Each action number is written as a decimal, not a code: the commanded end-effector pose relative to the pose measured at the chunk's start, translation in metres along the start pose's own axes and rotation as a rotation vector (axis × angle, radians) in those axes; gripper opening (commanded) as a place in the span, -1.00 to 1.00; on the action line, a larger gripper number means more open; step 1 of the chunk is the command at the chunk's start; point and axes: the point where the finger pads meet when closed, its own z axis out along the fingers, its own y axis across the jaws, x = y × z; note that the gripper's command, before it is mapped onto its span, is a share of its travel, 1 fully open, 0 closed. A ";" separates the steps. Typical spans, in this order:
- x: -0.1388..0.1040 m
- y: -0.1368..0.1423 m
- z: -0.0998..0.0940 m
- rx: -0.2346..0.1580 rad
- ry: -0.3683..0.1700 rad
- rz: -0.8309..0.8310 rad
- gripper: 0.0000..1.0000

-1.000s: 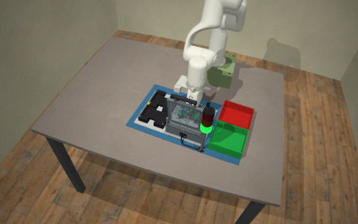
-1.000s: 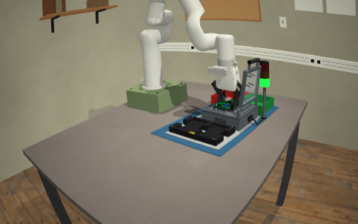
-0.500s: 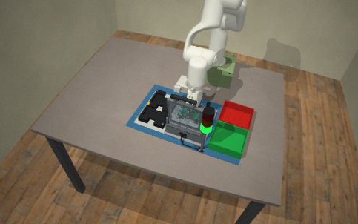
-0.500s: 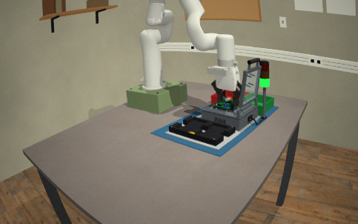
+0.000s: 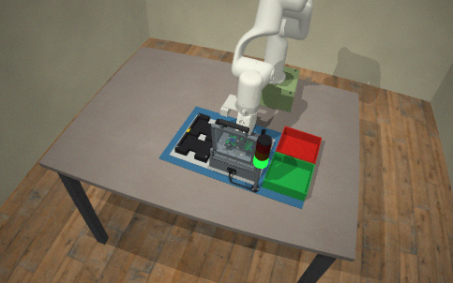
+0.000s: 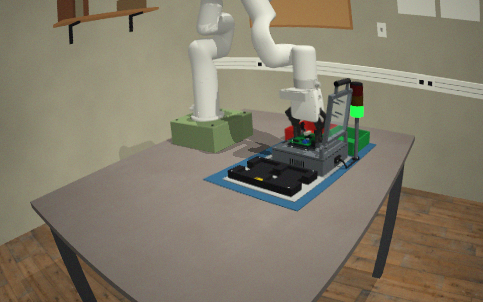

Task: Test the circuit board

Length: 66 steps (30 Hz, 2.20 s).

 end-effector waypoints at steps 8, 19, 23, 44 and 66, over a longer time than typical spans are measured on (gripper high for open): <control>0.000 -0.001 -0.003 0.003 0.000 0.000 0.58; 0.000 -0.001 -0.006 0.003 0.000 0.000 0.58; 0.000 -0.001 -0.006 0.003 0.000 0.000 0.58; 0.000 -0.001 -0.011 0.003 0.000 0.000 0.58; 0.000 -0.001 -0.016 0.003 0.000 0.000 0.58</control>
